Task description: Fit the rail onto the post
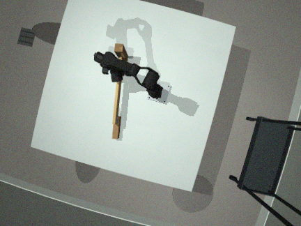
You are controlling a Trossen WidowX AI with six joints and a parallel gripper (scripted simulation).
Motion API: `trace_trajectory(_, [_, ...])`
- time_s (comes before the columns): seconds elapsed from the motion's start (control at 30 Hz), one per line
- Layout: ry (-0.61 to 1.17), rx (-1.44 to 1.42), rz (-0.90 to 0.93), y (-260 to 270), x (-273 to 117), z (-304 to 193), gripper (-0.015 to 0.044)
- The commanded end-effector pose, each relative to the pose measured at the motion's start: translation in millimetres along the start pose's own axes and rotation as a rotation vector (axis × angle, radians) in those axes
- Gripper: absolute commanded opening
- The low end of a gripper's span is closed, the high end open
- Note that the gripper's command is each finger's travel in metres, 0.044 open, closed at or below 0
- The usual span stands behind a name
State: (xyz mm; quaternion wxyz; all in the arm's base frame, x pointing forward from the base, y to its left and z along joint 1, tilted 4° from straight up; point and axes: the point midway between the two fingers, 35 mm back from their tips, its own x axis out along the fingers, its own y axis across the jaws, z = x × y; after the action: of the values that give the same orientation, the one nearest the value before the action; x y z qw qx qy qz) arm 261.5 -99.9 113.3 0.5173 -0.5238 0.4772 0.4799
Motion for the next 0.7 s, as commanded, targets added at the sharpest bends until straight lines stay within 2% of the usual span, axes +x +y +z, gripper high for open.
trace_trajectory(0.0, [0.013, -0.001, -0.015, -3.4, -5.2, -2.6, 0.0])
trace_trajectory(0.67, [0.013, -0.001, -0.015, -2.7, -5.4, 3.3, 0.0])
